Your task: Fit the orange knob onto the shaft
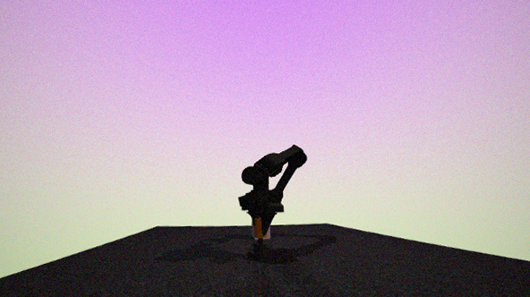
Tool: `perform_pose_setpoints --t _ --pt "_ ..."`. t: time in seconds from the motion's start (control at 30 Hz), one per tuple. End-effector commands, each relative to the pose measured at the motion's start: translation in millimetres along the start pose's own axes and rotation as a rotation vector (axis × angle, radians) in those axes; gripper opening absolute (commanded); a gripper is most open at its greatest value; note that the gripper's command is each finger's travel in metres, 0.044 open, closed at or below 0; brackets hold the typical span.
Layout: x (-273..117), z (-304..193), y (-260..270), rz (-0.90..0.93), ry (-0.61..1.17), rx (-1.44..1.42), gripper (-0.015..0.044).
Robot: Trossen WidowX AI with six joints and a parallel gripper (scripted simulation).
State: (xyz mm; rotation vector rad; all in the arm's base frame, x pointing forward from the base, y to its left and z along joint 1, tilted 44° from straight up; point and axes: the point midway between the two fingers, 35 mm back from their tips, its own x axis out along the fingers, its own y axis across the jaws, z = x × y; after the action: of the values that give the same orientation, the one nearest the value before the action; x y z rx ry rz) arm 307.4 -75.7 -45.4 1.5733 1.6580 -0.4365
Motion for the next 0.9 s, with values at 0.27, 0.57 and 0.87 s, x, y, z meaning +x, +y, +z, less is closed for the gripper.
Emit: perform_pose_setpoints --t 0.27,0.57,0.87 --pt "-5.3 -1.0 0.0 -0.001 0.000 0.027 0.0000" --pt "-3.0 1.3 3.0 -0.001 -0.001 0.211 0.0000" --pt "-2.9 1.0 1.3 -0.001 -0.001 0.211 0.0000"
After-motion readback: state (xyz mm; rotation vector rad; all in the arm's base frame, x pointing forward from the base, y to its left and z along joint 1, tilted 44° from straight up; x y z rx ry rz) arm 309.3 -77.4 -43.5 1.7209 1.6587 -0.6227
